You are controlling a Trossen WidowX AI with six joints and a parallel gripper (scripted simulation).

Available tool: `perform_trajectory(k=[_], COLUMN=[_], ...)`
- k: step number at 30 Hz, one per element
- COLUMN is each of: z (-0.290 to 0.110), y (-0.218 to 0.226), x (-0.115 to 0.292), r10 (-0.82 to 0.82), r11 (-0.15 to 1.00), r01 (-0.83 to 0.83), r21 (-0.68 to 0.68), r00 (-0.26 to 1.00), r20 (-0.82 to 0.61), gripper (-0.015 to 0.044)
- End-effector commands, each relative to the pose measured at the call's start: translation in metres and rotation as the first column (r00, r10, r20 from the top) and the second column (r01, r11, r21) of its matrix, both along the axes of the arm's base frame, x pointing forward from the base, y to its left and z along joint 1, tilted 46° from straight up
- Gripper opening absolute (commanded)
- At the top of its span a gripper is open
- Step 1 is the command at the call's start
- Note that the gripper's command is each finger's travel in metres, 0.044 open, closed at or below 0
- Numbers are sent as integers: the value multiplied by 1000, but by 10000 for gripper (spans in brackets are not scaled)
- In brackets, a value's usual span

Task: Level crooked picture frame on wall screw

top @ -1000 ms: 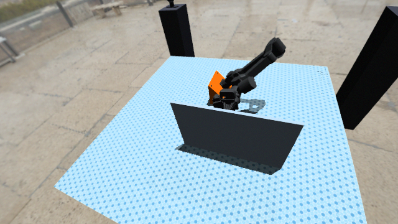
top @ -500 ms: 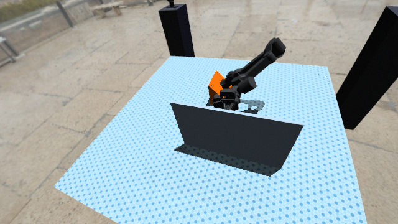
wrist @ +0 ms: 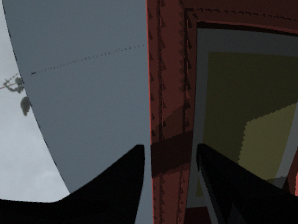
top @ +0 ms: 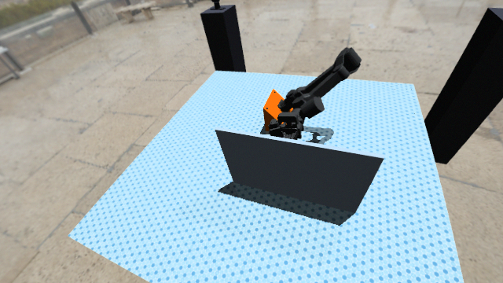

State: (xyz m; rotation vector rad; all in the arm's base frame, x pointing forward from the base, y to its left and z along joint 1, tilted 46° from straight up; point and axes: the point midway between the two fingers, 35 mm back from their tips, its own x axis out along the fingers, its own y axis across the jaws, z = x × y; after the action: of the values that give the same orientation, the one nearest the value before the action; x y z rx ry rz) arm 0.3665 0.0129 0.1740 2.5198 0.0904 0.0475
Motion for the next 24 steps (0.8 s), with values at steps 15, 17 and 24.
perform_trajectory(k=[15, 17, 24], z=[0, 1, 2], y=[-1, -1, -2], x=[0, 0, 0], r10=[-3, -3, -3], r11=[1000, 1000, 1000], r01=[3, 3, 3], r21=[5, 5, 5], r00=[1000, 1000, 1000], r20=[1, 1, 1], gripper=[0, 0, 0])
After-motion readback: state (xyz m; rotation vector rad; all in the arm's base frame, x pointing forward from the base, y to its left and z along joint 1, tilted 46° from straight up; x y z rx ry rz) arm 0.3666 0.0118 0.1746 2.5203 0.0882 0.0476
